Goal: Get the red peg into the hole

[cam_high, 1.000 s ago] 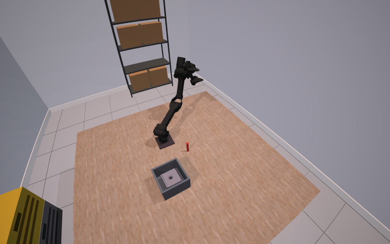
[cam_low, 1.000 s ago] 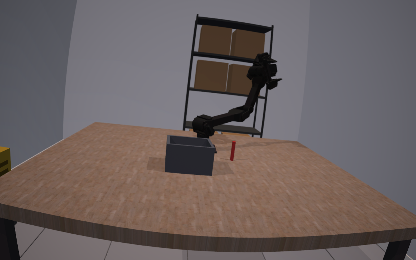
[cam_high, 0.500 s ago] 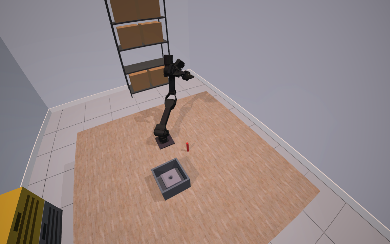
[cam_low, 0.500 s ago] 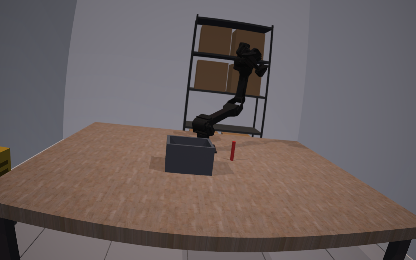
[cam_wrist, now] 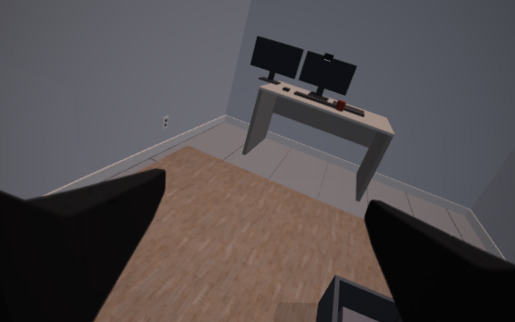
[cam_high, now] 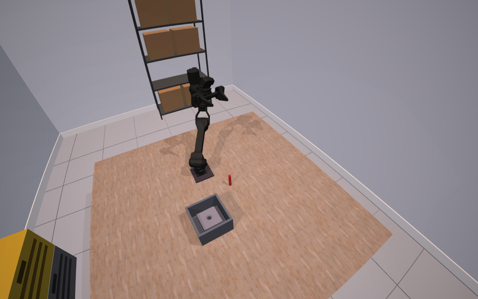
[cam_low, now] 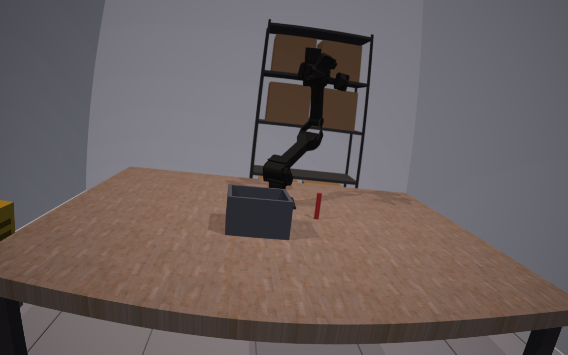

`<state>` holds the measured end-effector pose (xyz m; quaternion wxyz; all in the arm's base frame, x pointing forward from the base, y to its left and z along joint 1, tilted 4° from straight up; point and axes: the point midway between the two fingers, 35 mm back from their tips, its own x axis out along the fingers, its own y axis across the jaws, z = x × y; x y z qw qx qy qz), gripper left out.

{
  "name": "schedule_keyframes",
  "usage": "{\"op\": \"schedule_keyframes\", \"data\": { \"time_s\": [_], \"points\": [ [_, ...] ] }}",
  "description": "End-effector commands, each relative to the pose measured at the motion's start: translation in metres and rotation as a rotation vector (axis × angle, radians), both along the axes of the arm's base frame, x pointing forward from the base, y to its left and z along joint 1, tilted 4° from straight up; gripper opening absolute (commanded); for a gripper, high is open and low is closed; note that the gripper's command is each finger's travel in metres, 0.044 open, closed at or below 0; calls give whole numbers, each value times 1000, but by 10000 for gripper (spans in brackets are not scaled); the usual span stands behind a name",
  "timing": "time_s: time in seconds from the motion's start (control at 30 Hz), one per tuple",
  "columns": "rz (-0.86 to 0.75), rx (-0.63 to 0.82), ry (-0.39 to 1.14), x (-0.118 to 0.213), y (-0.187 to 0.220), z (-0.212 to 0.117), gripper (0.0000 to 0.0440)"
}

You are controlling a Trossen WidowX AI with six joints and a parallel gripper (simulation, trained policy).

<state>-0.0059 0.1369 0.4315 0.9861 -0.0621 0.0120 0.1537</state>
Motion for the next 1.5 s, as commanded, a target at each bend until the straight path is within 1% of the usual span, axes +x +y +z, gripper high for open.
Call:
{"op": "schedule_keyframes", "data": {
  "time_s": [0.0, 0.47, 0.9, 1.2, 1.47],
  "points": [
    [-21, 95, 98, 17, -19, -7, 440],
    [-96, 383, 472, 75, -70, -47, 440],
    [-211, 579, 851, 121, -90, -103, 440],
    [-351, 648, 1111, 144, -90, -150, 440],
    [-536, 674, 1310, 160, -81, -197, 440]
  ]
}}
